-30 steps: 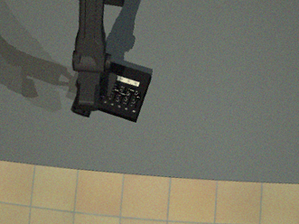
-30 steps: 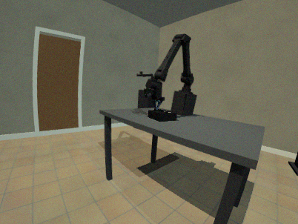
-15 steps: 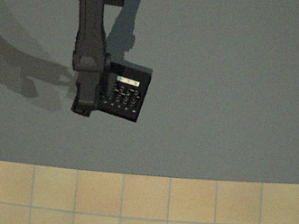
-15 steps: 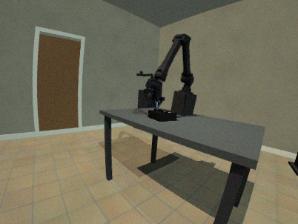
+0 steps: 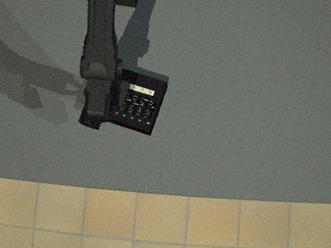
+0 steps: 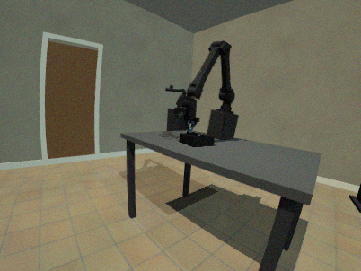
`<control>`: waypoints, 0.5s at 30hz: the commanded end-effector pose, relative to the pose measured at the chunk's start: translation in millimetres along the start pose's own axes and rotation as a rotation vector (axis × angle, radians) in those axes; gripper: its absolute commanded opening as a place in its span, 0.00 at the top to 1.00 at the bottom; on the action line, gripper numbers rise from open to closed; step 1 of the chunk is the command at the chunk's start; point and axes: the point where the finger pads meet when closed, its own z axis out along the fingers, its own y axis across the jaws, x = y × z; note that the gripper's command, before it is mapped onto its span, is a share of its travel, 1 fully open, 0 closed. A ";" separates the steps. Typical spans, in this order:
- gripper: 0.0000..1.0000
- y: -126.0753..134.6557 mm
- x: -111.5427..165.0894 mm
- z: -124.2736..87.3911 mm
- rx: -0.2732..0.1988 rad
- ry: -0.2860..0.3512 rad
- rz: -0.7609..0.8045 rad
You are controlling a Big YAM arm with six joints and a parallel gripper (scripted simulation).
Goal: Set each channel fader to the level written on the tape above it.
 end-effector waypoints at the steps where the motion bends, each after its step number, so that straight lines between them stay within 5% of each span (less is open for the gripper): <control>1: 1.00 3.7 -5.2 -13.2 -0.008 -0.026 -0.002; 5: 1.00 6.1 -24.9 -18.1 -0.014 -0.049 -0.005; 15: 1.00 2.9 -24.8 -12.4 -0.011 -0.039 -0.001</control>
